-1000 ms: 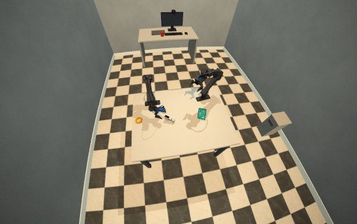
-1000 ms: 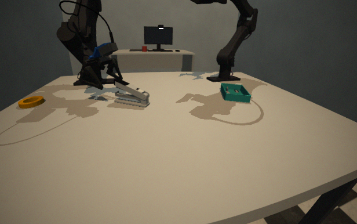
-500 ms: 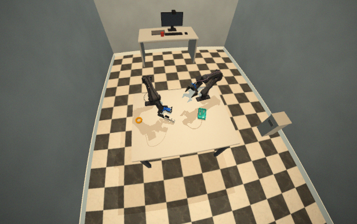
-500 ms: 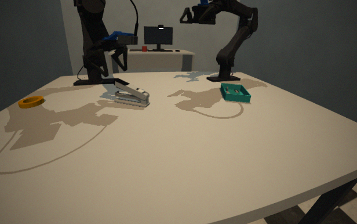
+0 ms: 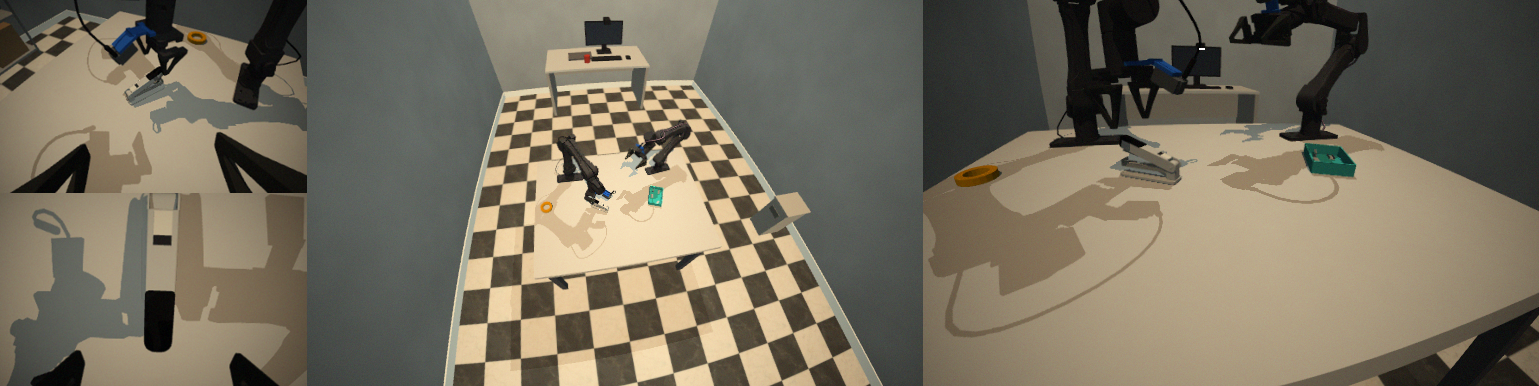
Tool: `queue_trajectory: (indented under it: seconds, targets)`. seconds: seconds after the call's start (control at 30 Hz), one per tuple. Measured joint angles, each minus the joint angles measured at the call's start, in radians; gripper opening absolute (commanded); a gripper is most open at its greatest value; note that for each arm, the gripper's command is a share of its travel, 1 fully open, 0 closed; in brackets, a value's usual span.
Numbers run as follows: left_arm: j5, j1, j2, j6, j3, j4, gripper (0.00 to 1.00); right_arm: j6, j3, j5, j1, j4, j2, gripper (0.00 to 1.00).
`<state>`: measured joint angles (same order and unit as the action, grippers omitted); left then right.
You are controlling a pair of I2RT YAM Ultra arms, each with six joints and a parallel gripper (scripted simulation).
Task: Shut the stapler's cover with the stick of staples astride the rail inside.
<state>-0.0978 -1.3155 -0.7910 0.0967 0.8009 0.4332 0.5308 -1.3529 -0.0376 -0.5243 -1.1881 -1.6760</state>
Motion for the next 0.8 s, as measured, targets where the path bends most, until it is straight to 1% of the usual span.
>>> queue_trajectory:
  seconds: [0.07, 0.27, 0.73, 0.8]
  targets:
    - [0.000, 0.000, 0.000, 0.000, 0.000, -0.003, 1.00, -0.010, -0.035, 0.014, -0.010, -0.030, -0.031, 1.00]
    - [0.000, 0.000, 0.000, 0.000, 0.000, -0.006, 1.00, -0.022, -0.072, 0.030, -0.017, -0.079, -0.065, 1.00]
    - [0.000, 0.000, 0.000, 0.000, 0.000, -0.006, 1.00, -0.023, -0.079, 0.031, -0.019, -0.092, -0.066, 1.00]
    - [0.000, 0.000, 0.000, 0.000, 0.000, -0.006, 1.00, -0.023, -0.079, 0.031, -0.019, -0.092, -0.066, 0.77]
